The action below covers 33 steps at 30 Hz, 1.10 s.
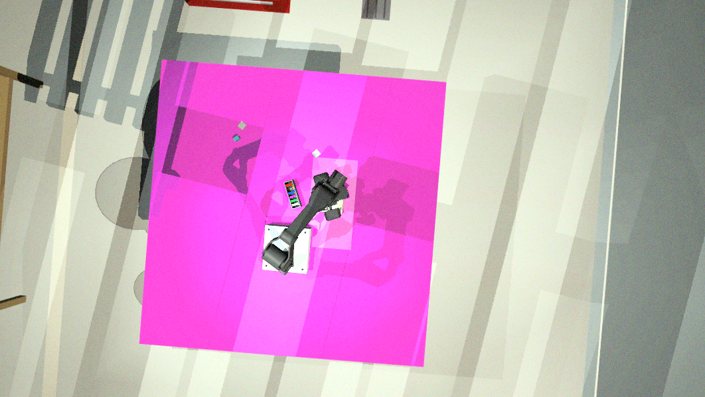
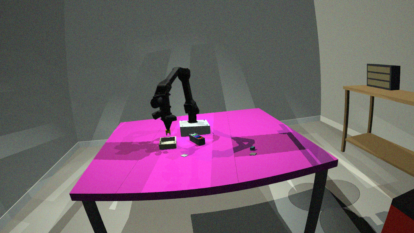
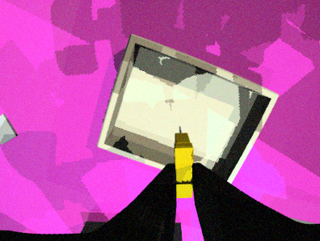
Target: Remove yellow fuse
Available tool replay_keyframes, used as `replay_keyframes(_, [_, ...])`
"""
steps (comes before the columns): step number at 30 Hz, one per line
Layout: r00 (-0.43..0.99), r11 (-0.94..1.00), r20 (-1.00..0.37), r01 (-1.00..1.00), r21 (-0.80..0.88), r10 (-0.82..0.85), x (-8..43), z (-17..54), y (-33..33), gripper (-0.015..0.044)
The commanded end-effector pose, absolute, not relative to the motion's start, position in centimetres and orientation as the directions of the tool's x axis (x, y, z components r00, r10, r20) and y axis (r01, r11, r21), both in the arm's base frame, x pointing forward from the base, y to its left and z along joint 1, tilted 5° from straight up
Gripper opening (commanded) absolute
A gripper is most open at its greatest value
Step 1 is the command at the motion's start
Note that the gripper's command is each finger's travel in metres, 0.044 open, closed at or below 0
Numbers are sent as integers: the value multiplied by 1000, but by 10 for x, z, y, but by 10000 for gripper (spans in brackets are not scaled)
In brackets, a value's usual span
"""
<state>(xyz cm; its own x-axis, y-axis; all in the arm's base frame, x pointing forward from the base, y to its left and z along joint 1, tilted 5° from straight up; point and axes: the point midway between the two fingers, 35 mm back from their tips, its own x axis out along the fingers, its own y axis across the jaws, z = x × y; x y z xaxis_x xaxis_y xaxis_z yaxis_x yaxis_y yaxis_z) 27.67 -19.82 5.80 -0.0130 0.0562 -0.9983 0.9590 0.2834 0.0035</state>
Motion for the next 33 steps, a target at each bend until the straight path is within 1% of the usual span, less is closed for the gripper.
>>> replay_keyframes(1, [-13,293,-999,956,3,51,273,59,-208,0])
replay_keyframes(30, [-13,293,-999,956,3,51,272,19,-206,0])
replay_keyframes(33, [-11,289,-998,957,5,54,273,23,-206,79])
